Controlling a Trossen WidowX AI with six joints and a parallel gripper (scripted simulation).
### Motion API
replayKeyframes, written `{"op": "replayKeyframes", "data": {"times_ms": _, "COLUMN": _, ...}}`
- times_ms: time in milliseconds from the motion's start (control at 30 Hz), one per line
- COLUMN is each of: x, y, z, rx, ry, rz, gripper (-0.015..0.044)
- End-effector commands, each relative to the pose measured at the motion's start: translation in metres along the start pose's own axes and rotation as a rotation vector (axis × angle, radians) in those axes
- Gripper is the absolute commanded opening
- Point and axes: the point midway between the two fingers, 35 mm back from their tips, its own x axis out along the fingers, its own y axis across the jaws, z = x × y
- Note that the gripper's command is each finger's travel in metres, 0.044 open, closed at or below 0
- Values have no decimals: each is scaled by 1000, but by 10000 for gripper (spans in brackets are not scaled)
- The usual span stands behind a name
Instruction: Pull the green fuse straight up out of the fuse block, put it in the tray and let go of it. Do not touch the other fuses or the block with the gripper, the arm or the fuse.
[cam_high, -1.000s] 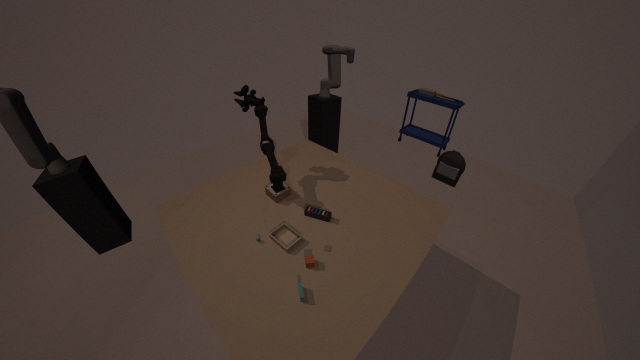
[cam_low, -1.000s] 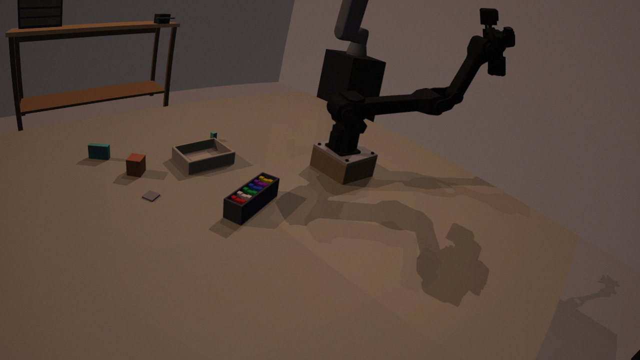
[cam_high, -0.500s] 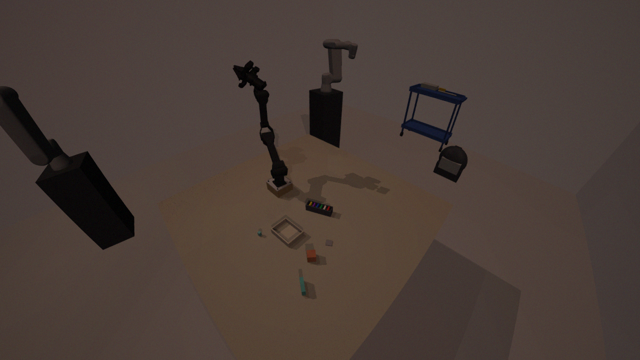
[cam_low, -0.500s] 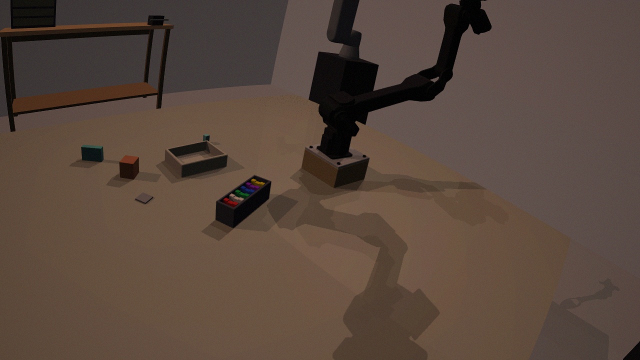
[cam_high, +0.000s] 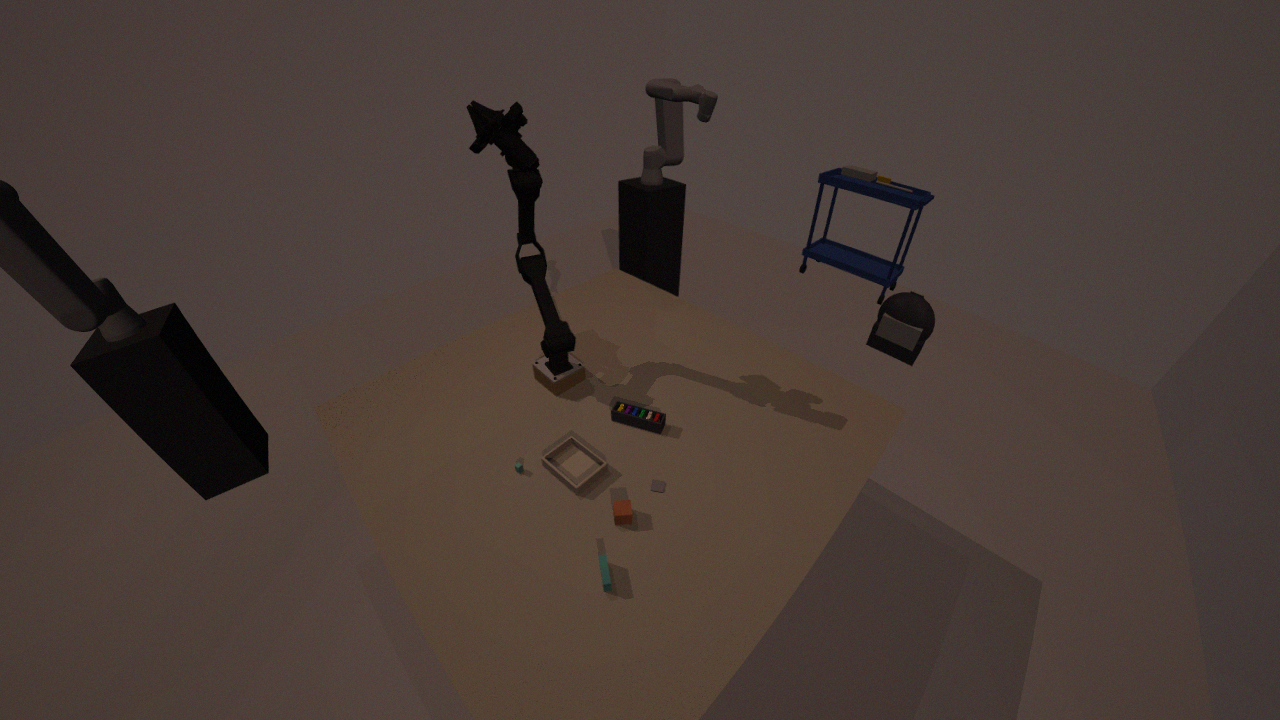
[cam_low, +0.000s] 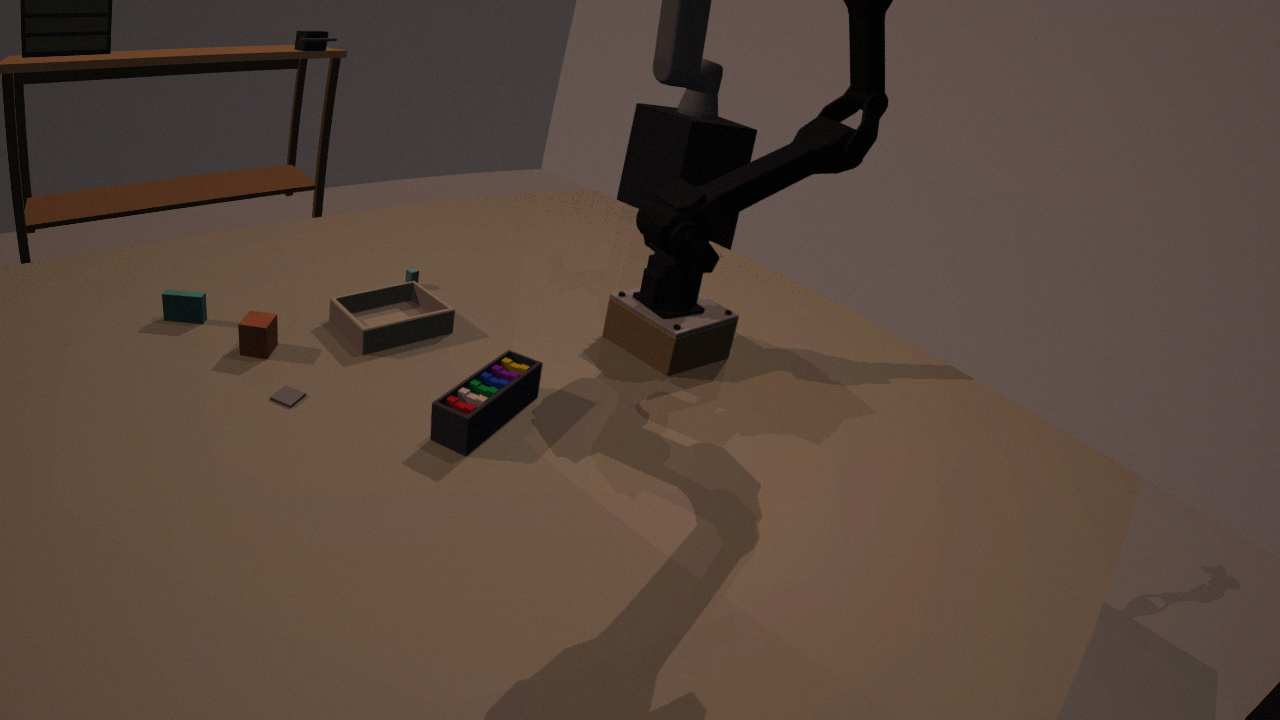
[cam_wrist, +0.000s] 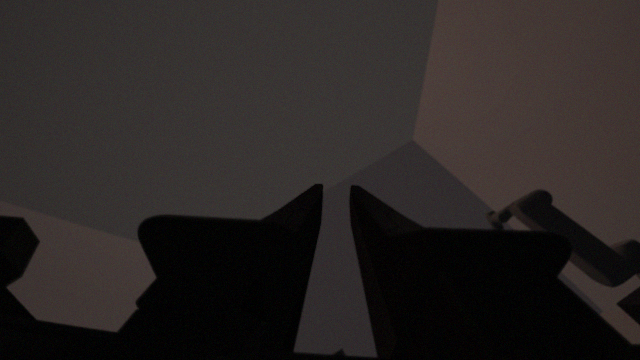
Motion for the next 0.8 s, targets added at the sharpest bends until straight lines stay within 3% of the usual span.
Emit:
{"op": "replayKeyframes", "data": {"times_ms": 0, "x": 3, "y": 46, "z": -30, "rx": 25, "ry": 48, "rz": 107, "gripper": 74}}
{"op": "replayKeyframes", "data": {"times_ms": 367, "x": -19, "y": 173, "z": -123, "rx": 104, "ry": 255, "rz": 419, "gripper": 74}}
{"op": "replayKeyframes", "data": {"times_ms": 767, "x": -102, "y": 292, "z": -227, "rx": 198, "ry": 585, "rz": 754, "gripper": 74}}
